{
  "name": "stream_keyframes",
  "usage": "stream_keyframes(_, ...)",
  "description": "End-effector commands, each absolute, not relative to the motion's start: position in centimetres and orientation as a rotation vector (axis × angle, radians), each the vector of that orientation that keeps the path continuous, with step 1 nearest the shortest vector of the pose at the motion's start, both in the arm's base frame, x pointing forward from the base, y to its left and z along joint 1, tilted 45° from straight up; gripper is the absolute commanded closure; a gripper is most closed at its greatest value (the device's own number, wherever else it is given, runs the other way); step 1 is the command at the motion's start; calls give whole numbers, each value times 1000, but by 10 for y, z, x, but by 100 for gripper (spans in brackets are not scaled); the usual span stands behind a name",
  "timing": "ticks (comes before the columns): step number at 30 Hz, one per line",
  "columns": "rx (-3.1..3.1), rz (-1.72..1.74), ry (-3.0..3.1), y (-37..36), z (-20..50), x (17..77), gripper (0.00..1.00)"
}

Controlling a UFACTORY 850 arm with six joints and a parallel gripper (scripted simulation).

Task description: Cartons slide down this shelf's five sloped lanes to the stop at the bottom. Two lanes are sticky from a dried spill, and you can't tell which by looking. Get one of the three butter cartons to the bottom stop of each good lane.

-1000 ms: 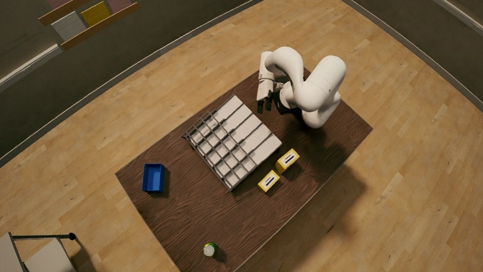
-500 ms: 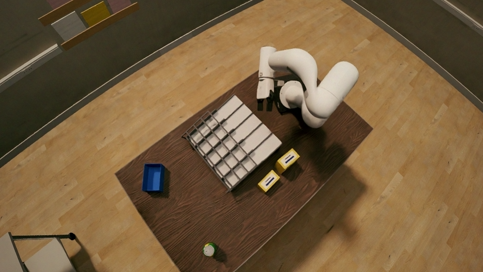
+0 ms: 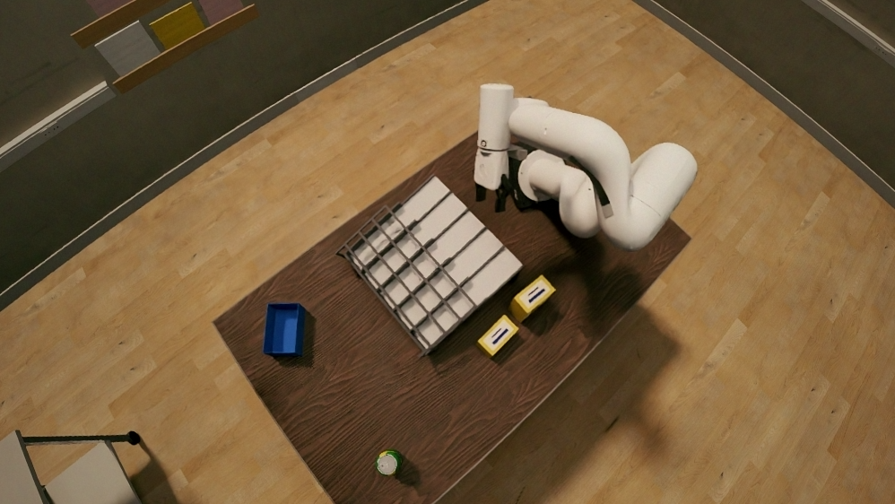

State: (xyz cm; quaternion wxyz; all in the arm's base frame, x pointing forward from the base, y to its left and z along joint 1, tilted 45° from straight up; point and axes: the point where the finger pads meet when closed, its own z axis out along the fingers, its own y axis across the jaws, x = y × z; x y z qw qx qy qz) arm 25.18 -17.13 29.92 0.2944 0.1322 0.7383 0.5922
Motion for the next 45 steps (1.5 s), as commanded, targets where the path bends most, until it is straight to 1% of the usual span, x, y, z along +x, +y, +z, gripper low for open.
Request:
stream_keyframes(1, 249, 1372, 2250, -171, 300, 252, 0)
stream_keyframes(3, 224, 1319, 2314, -171, 300, 252, 0)
stream_keyframes(12, 224, 1319, 2314, -171, 300, 252, 0)
stream_keyframes(13, 112, 1083, 2557, -172, 300, 252, 0)
stream_keyframes(18, 66, 982, 2646, -172, 300, 252, 0)
stream_keyframes(29, 66, 982, 2646, -172, 300, 252, 0)
stream_keyframes(30, 69, 992, 2633, -172, 300, 252, 10)
stream_keyframes(45, 69, 992, 2633, -172, 300, 252, 10)
